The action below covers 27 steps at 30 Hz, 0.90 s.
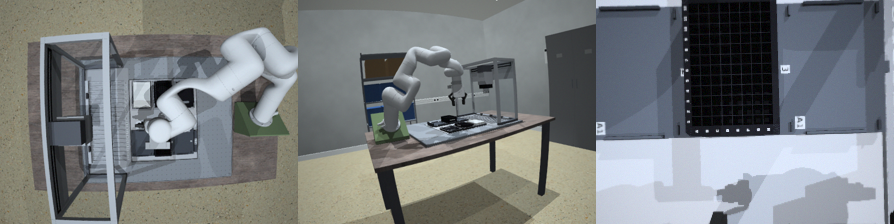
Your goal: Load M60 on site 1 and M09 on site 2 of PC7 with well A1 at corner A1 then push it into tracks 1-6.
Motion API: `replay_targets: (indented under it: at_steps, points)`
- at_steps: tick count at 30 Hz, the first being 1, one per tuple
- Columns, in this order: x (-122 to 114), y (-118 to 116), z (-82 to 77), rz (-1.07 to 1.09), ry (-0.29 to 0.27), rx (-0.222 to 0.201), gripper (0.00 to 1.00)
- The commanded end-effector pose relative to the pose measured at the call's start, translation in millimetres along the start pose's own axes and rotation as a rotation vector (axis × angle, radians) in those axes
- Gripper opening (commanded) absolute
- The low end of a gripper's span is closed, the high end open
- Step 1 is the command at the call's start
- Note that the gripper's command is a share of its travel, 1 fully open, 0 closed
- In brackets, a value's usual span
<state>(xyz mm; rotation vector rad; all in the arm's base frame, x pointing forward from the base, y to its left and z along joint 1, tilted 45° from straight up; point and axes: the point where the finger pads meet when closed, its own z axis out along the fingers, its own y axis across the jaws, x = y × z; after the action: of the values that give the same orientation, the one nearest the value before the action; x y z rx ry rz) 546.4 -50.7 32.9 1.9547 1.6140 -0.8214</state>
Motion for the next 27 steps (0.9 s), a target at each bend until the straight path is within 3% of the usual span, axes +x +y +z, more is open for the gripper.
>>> replay_targets:
  at_steps: [1,27]
  points:
    - [-19.9,9.8,-0.3,0.001,0.003,-0.005,1.0]
    - [-130.5,55.0,12.9,0.001,0.002,-0.005,1.0]
